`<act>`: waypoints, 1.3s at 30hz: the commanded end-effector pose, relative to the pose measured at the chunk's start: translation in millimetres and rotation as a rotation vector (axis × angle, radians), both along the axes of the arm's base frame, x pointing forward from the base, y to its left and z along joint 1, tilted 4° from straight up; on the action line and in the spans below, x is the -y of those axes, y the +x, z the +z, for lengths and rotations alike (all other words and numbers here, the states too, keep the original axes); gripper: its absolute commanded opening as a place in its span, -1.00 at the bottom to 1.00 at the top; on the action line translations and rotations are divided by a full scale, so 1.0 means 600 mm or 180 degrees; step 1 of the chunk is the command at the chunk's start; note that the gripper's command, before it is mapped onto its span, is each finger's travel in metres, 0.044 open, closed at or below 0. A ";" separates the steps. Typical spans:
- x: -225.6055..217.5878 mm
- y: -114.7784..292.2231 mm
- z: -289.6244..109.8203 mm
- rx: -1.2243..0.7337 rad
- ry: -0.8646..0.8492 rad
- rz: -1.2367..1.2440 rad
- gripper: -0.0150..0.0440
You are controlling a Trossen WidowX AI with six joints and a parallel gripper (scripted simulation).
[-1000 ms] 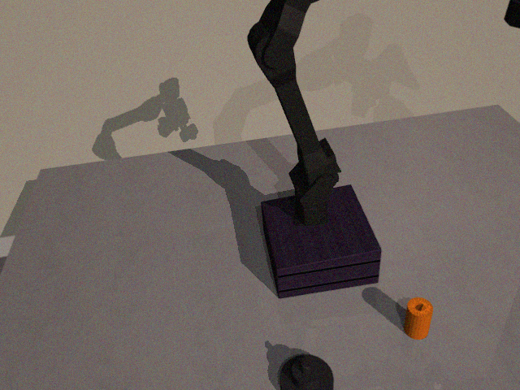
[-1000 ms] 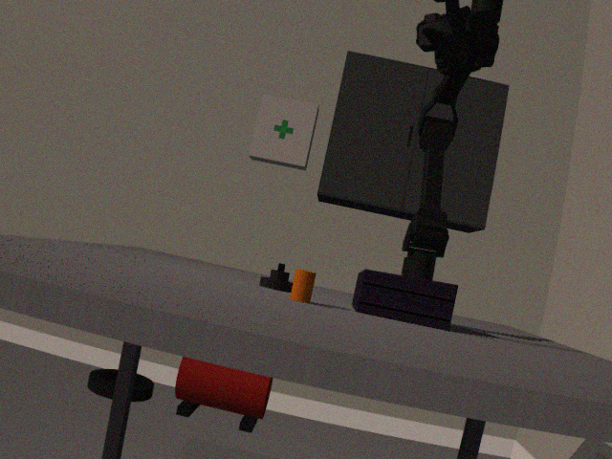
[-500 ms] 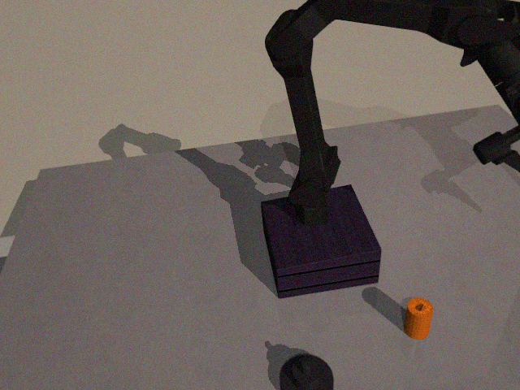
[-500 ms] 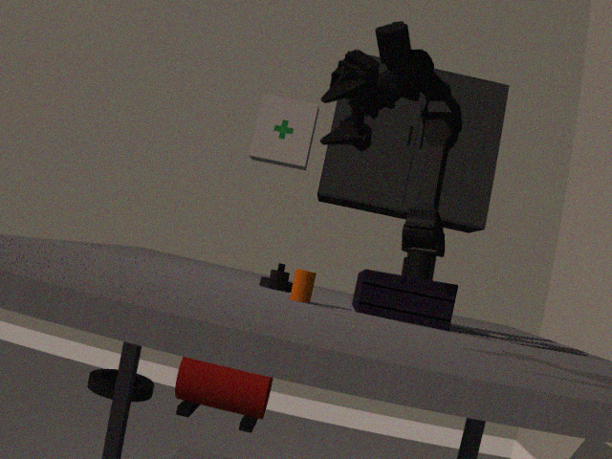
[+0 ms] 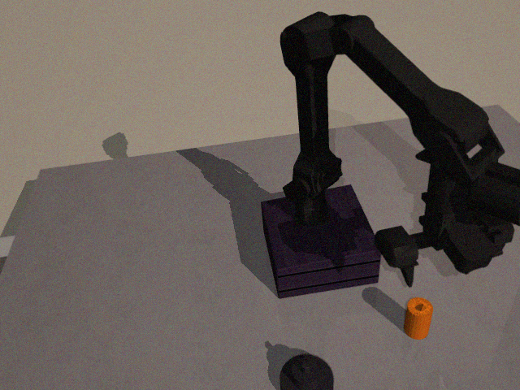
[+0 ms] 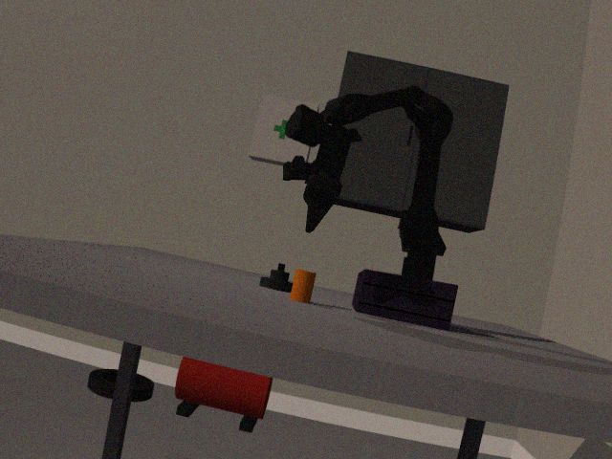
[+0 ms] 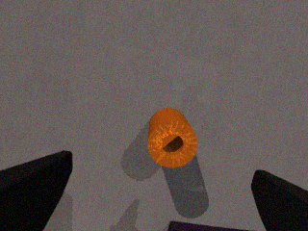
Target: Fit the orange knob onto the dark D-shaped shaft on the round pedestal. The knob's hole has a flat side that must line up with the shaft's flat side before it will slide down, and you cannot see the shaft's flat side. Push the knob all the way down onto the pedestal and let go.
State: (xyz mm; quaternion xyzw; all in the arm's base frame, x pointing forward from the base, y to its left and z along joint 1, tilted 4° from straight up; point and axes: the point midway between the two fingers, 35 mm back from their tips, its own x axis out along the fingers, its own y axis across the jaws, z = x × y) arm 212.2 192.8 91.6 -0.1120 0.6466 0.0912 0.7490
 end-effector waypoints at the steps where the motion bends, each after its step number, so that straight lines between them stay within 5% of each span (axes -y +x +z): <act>1: 0.024 -0.012 -0.019 -0.0272 -0.0083 0.0132 1.00; 39: 0.026 0.001 -0.139 -0.0271 -0.0085 0.0132 1.00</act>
